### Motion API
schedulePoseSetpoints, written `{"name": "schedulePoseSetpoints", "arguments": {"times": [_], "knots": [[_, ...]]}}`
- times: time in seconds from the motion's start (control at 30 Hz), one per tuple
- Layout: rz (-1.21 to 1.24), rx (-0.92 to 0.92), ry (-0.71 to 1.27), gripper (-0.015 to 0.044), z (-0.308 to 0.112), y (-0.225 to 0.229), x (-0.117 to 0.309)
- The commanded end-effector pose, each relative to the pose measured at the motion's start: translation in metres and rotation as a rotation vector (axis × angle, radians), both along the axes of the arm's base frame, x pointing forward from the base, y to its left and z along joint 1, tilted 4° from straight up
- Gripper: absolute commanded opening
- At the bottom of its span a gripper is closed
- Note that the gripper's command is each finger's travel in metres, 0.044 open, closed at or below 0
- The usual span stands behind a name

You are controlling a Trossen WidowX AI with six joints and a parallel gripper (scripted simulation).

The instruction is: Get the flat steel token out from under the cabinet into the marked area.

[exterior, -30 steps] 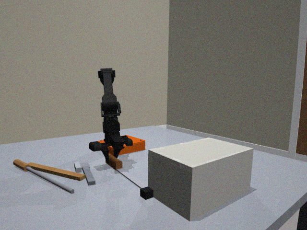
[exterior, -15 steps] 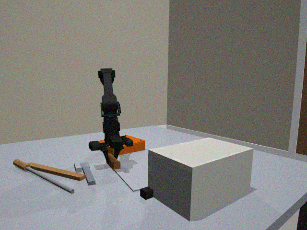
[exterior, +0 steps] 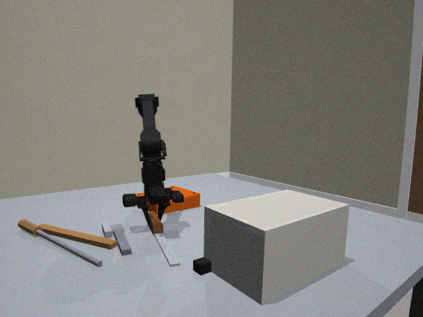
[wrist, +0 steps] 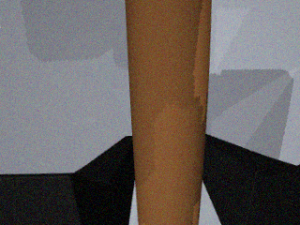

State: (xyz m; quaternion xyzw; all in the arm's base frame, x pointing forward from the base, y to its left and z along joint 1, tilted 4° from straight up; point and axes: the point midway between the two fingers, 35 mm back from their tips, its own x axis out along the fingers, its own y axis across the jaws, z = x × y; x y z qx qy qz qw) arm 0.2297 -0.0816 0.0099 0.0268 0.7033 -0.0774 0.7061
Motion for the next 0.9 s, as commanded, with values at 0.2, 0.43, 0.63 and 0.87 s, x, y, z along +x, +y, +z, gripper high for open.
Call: {"name": "schedulePoseSetpoints", "arguments": {"times": [0.2, 0.43, 0.63, 0.87], "knots": [[-0.088, -0.002, -0.009, 0.0000, 0.0004, -0.0006, 0.0004], [-0.144, -0.002, -0.013, 0.0000, 0.0004, -0.0008, 0.0003], [-0.192, -0.002, -0.016, 0.0000, 0.0005, -0.0009, 0.0003], [-0.248, -0.002, -0.020, 0.0000, 0.0005, -0.0010, 0.0003]]}}
